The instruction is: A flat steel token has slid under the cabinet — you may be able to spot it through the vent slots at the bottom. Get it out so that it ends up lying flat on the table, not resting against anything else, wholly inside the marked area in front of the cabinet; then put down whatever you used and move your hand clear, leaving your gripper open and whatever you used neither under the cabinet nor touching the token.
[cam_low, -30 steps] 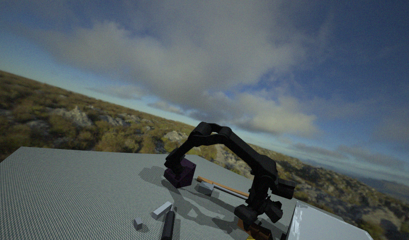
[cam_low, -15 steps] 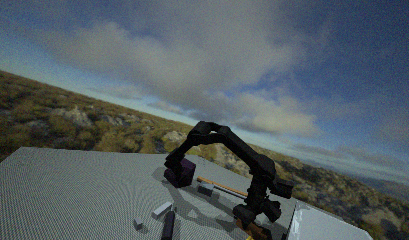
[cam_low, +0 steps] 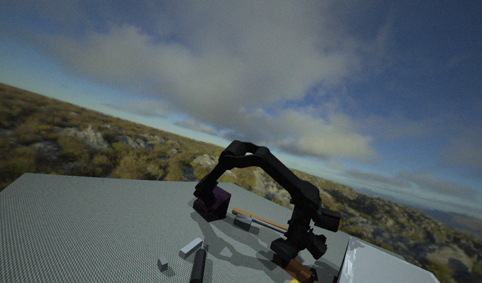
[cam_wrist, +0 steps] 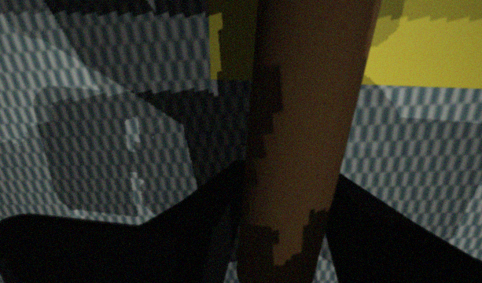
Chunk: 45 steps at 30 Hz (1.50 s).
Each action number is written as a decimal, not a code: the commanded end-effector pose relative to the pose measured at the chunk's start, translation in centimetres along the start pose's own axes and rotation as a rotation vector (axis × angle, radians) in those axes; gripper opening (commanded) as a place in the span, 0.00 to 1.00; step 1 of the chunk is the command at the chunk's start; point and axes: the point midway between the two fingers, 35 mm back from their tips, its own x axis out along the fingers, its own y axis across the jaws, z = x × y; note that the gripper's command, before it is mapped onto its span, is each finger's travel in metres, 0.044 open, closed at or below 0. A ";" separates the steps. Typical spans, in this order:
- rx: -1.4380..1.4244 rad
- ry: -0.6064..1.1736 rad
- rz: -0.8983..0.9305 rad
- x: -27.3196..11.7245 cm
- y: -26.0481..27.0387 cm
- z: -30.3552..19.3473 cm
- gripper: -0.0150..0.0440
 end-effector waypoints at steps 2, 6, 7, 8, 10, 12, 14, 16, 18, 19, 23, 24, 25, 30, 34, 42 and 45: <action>0.002 0.002 -0.001 0.1 0.0 -0.7 0.25; 0.002 0.002 -0.001 0.1 0.0 -1.1 0.25; 0.002 0.002 -0.001 0.1 0.0 -1.2 0.25; 0.002 0.002 -0.001 0.1 0.1 -1.3 0.25; 0.002 0.002 -0.001 0.1 0.1 -1.4 0.25; 0.002 0.003 -0.001 0.1 0.1 -1.6 0.25; 0.002 0.003 -0.001 0.1 0.1 -1.8 0.25; 0.002 0.003 -0.001 0.1 0.1 -2.0 0.25; 0.002 0.003 -0.001 0.1 0.1 -2.2 0.25; 0.002 0.003 -0.001 0.1 0.1 -2.3 0.25; 0.002 0.003 -0.001 0.1 0.1 -2.7 0.25; 0.001 0.003 -0.001 0.1 0.1 -2.8 0.25; 0.001 0.003 -0.001 0.1 0.1 -2.9 0.25; 0.001 0.004 -0.001 0.1 0.1 -3.4 0.25; 0.001 0.004 -0.001 0.1 0.1 -3.8 0.25; 0.001 0.004 -0.001 0.1 0.1 -4.6 0.25; 0.001 0.004 -0.001 0.1 0.1 -4.9 0.25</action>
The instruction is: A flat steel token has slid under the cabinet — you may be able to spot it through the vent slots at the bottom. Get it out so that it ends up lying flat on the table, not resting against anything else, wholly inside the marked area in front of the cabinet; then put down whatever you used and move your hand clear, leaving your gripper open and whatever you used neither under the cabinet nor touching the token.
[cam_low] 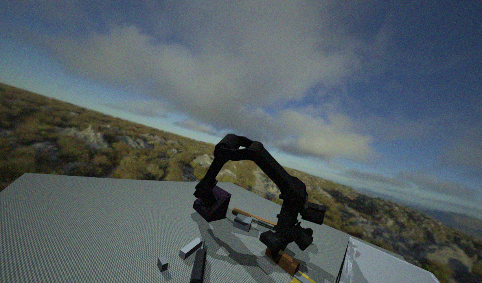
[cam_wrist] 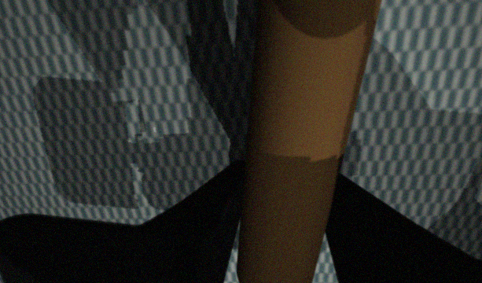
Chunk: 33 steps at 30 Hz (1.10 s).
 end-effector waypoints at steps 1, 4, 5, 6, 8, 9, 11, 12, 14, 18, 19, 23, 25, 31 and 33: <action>0.001 0.003 -0.001 0.1 0.0 -0.7 0.25; 0.001 0.003 -0.001 0.1 0.0 -1.1 0.25; 0.001 0.003 -0.001 0.1 0.0 -1.2 0.25; 0.001 0.003 -0.001 0.1 0.0 -1.3 0.25; 0.001 0.003 -0.001 0.1 0.1 -1.5 0.25; 0.001 0.003 -0.001 0.1 0.1 -1.6 0.25; 0.001 0.004 -0.001 0.1 0.1 -1.8 0.25; 0.000 0.004 -0.001 0.1 0.1 -1.9 0.25; 0.000 0.004 -0.001 0.1 0.1 -2.1 0.25; 0.000 0.004 -0.001 0.1 0.1 -2.6 0.25; 0.000 0.004 -0.001 0.1 0.1 -2.7 0.25; 0.000 0.004 -0.001 0.1 0.1 -3.1 0.25; 0.000 0.004 -0.001 0.1 0.1 -3.3 0.25; 0.000 0.005 -0.001 0.1 0.1 -4.0 0.25; -0.001 0.005 -0.001 0.1 0.1 -4.3 0.25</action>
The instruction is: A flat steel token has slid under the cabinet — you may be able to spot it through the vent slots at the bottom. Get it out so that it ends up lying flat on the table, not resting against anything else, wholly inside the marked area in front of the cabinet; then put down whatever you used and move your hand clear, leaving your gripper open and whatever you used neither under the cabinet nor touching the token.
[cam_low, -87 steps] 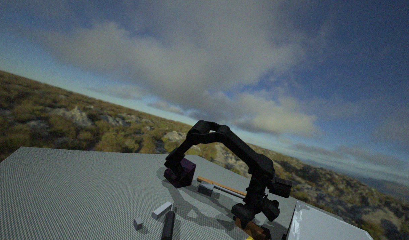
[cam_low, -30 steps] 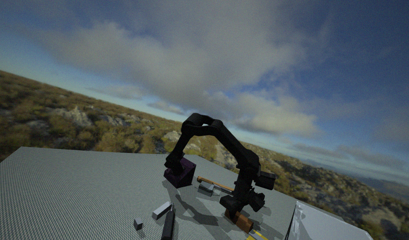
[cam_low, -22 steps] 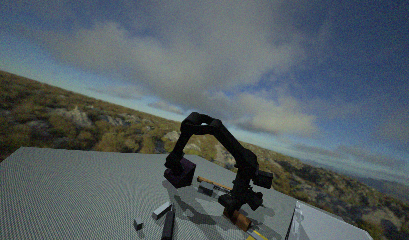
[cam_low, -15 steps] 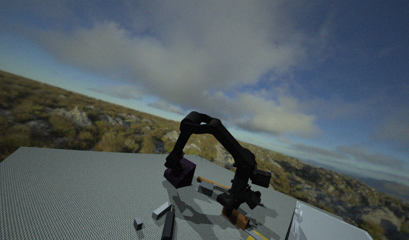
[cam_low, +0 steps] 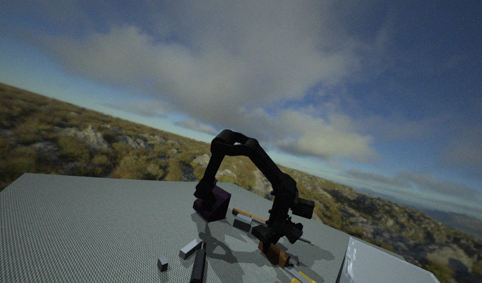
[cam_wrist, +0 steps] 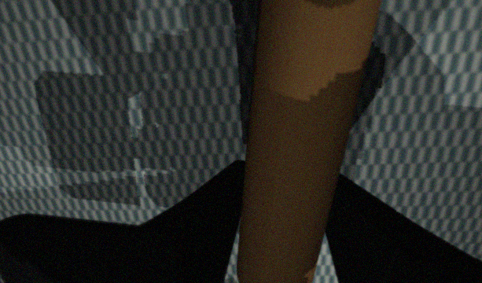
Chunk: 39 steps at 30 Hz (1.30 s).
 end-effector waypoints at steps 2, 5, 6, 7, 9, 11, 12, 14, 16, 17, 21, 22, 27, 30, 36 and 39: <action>0.000 0.004 -0.001 0.1 0.0 -1.0 0.25; 0.000 0.004 -0.001 0.1 0.0 -1.3 0.25; 0.000 0.004 -0.001 0.1 0.0 -1.4 0.25; 0.000 0.004 -0.001 0.1 0.0 -1.5 0.25; 0.000 0.004 -0.001 0.1 0.0 -1.8 0.25; -0.001 0.004 -0.001 0.1 0.1 -2.0 0.25; -0.001 0.004 -0.001 0.1 0.1 -2.1 0.25; -0.001 0.004 -0.001 0.1 0.1 -2.4 0.25; -0.001 0.004 -0.001 0.1 0.1 -2.6 0.25; -0.001 0.005 -0.001 0.1 0.1 -2.7 0.25; -0.001 0.005 -0.001 0.1 0.1 -3.2 0.25; -0.001 0.005 -0.001 0.1 0.1 -3.4 0.25; -0.001 0.005 -0.001 0.1 0.1 -4.0 0.25; -0.002 0.005 -0.001 0.1 0.1 -4.3 0.25; -0.002 0.006 -0.001 0.1 0.2 -5.1 0.25; -0.002 0.006 -0.001 0.1 0.2 -5.5 0.25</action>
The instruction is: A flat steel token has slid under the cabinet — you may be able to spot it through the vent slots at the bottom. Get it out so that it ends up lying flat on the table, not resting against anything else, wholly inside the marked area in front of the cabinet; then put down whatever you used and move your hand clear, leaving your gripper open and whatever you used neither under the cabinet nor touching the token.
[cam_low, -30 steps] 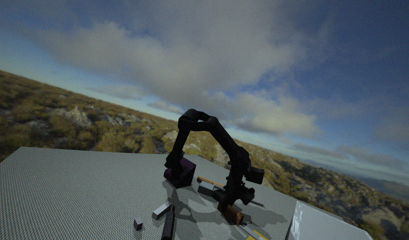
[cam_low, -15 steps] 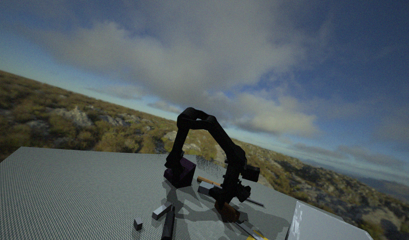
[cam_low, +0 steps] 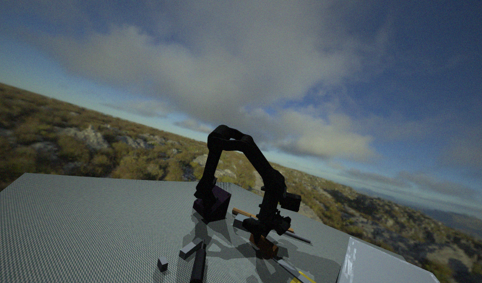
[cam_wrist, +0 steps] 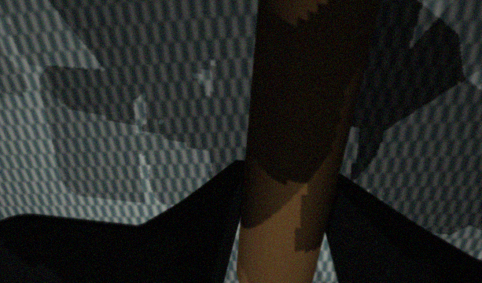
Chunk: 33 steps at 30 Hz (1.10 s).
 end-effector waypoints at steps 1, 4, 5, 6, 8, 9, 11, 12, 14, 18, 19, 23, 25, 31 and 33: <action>0.000 0.004 -0.002 0.1 0.0 -0.9 0.25; -0.001 0.004 -0.001 0.1 0.0 -1.3 0.25; -0.001 0.004 -0.001 0.1 0.0 -1.4 0.25; -0.001 0.004 -0.001 0.1 0.0 -1.6 0.25; -0.001 0.005 -0.001 0.1 0.0 -1.9 0.25; -0.001 0.005 -0.001 0.1 0.1 -2.0 0.25; -0.001 0.005 -0.001 0.1 0.1 -2.3 0.25; -0.001 0.005 -0.001 0.1 0.1 -2.4 0.25; -0.001 0.005 -0.001 0.1 0.1 -2.7 0.25; -0.001 0.005 -0.001 0.1 0.1 -3.2 0.25; -0.001 0.005 -0.001 0.1 0.1 -3.4 0.25; -0.002 0.006 -0.001 0.1 0.2 -3.8 0.25; -0.001 0.003 0.000 0.0 0.2 -3.4 0.25; 0.012 0.002 0.001 -0.1 0.6 -3.3 0.25; 0.020 0.002 0.001 -0.1 0.8 -3.3 0.25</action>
